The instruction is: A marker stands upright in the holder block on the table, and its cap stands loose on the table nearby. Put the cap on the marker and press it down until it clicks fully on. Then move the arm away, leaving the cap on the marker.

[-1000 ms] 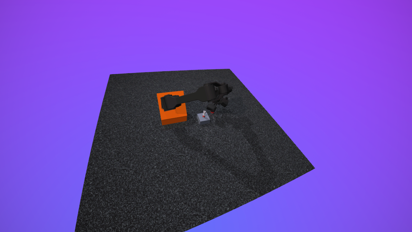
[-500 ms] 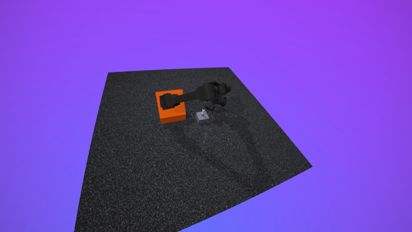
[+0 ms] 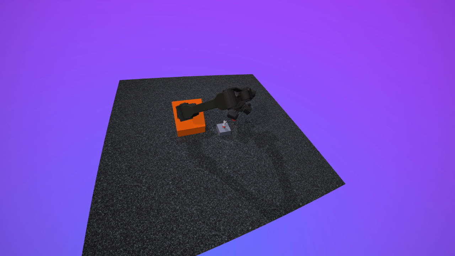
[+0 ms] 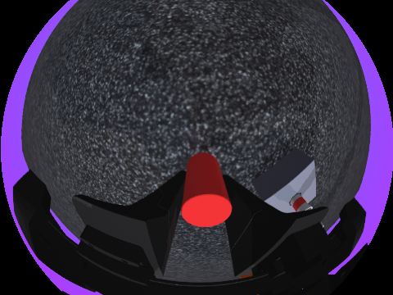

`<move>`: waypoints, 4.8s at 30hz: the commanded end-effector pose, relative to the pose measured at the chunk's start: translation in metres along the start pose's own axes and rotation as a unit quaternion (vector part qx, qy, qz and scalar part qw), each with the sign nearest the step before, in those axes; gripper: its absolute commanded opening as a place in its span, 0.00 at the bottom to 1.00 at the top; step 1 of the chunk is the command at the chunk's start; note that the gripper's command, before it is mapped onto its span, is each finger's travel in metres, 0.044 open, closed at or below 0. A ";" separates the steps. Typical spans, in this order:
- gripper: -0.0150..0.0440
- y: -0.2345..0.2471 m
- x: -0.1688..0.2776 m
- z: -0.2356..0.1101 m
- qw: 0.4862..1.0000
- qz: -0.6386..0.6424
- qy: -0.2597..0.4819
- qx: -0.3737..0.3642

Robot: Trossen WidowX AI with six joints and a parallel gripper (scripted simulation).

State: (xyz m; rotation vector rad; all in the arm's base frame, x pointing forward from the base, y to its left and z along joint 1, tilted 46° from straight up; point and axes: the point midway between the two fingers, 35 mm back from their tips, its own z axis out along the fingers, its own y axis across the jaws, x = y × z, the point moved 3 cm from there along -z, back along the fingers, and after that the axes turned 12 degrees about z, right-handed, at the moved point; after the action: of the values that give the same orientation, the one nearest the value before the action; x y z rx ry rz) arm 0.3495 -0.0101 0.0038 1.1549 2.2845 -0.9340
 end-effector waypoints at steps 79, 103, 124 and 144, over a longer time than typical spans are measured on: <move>0.25 -0.119 0.004 -0.076 1.000 0.001 0.003 -0.002; 0.25 -0.121 0.004 -0.039 1.000 0.002 0.001 -0.001; 0.92 -0.121 0.004 -0.039 1.000 0.003 0.004 -0.001; 0.64 -0.120 0.004 -0.108 0.961 -0.278 0.003 -0.002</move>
State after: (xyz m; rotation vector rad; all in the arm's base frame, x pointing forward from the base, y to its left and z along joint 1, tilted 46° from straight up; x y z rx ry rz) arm 0.2419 0.0191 0.1228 0.7800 2.5333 -1.0458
